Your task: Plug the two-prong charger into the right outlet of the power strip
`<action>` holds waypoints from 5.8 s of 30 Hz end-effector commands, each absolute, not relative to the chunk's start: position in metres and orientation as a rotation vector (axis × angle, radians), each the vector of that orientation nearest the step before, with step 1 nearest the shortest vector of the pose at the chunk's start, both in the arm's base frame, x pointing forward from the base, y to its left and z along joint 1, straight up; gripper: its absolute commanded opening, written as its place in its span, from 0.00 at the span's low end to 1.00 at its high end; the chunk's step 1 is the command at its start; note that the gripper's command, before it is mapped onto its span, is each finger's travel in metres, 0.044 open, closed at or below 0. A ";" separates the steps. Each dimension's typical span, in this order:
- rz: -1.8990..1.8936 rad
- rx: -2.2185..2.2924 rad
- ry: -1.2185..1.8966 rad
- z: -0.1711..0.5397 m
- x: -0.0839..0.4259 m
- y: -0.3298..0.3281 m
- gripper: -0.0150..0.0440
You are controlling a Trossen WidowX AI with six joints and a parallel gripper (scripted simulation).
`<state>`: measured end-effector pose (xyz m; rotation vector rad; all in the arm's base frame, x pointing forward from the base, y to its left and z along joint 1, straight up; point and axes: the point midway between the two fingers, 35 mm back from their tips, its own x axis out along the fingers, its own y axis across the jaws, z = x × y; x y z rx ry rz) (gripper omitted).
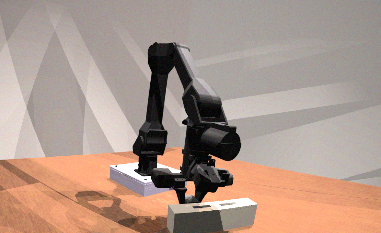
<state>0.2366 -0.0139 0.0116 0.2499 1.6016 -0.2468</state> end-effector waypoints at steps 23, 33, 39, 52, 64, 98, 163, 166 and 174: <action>-0.243 0.251 1.603 0.011 0.242 -0.015 0.25; -0.243 0.251 1.603 0.011 0.242 -0.015 0.25; -0.243 0.251 1.603 0.011 0.244 -0.015 0.25; -0.243 0.251 1.602 0.011 0.247 -0.017 0.25; -0.243 0.251 1.602 0.011 0.251 -0.018 0.25; -0.243 0.251 1.601 0.012 0.260 -0.021 0.25; -0.239 0.256 1.629 0.012 0.260 -0.021 0.25; -0.239 0.256 1.629 0.012 0.260 -0.021 0.25; -0.239 0.256 1.629 0.012 0.260 -0.021 0.39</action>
